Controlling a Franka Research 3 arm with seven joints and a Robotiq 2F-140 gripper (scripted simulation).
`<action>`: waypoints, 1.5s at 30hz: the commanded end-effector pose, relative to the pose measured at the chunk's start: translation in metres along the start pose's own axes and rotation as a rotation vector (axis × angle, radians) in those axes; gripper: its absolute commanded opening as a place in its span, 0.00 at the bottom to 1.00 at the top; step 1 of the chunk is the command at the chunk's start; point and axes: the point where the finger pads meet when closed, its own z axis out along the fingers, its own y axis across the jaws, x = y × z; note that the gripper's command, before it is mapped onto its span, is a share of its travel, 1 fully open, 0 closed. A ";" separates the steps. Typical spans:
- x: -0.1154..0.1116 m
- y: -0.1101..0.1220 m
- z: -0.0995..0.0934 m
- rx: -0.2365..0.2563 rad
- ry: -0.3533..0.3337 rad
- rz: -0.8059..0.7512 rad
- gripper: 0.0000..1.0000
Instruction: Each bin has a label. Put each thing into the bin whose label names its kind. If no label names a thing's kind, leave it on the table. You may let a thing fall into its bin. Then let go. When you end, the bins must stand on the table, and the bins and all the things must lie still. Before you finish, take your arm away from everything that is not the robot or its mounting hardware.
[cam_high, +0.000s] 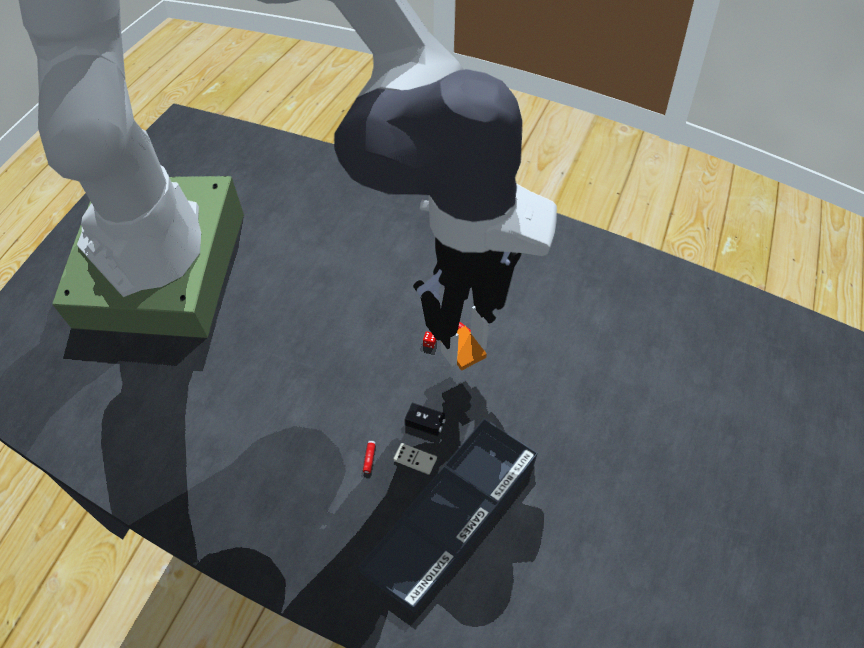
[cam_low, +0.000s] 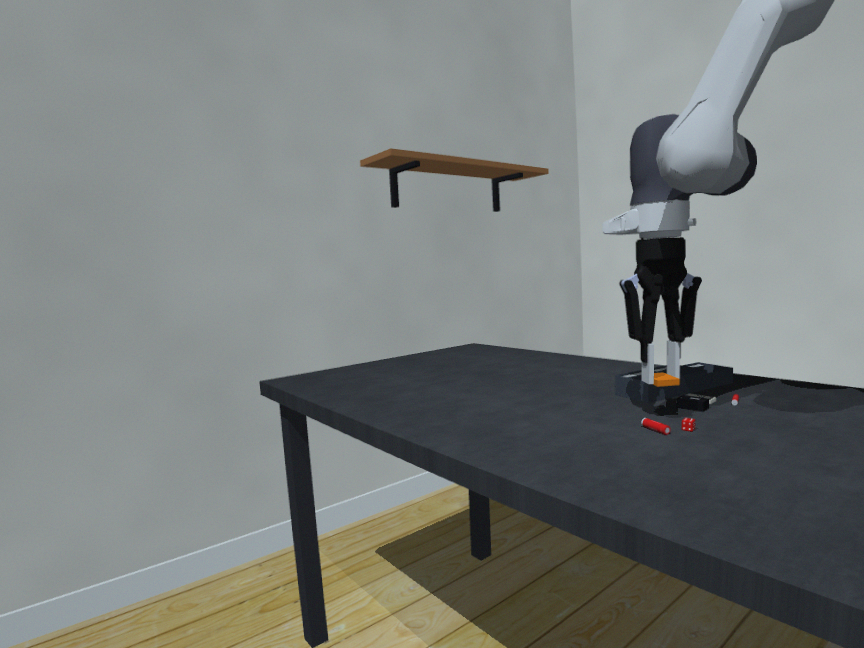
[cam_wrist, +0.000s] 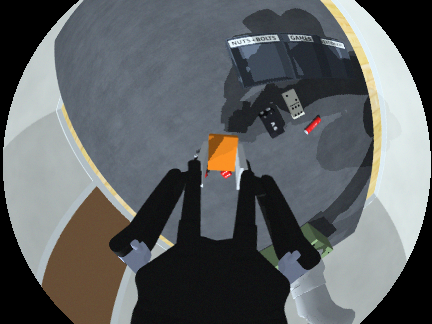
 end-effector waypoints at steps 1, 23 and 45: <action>-0.001 0.002 0.001 -0.004 -0.003 0.002 0.21; -0.001 0.002 0.001 -0.004 -0.003 0.002 0.21; 0.050 0.052 0.001 -0.004 -0.003 0.002 0.21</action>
